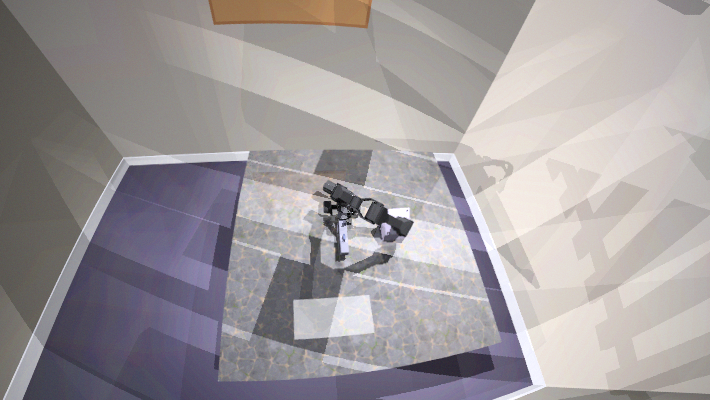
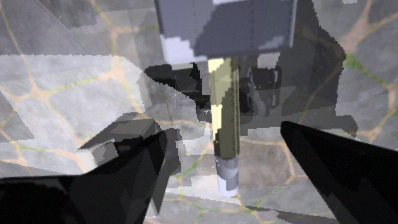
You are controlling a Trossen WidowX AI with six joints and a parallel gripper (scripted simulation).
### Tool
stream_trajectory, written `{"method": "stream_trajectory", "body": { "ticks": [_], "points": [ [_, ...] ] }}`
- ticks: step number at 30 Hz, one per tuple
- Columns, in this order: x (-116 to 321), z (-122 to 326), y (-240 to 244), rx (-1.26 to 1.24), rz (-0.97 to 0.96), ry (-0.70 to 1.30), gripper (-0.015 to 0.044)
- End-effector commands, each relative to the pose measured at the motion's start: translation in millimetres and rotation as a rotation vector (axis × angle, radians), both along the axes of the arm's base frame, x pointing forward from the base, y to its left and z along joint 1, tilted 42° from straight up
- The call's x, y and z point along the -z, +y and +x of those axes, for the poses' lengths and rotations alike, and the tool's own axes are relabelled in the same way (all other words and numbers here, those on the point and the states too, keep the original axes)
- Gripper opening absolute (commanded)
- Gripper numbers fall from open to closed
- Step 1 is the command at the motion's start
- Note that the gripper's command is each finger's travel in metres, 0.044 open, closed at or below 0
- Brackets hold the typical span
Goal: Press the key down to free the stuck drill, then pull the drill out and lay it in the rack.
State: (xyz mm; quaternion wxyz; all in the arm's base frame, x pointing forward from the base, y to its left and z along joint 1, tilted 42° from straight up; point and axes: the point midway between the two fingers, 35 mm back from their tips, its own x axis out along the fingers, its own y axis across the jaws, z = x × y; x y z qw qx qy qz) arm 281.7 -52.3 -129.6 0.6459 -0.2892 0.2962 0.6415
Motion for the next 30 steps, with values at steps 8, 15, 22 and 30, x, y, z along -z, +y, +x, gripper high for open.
{"method": "stream_trajectory", "body": {
  "ticks": [8,15,22,30],
  "points": [
    [-0.7,0.1,1.5,0.0,0.0,0.0,0.0387],
    [-0.7,0.1,1.5,0.0,0.0,0.0,0.0204],
    [-0.7,0.1,1.5,0.0,0.0,0.0,0.002],
    [-1.8,-0.2,0.9,0.0,0.003,0.001,0.0]
  ]
}}
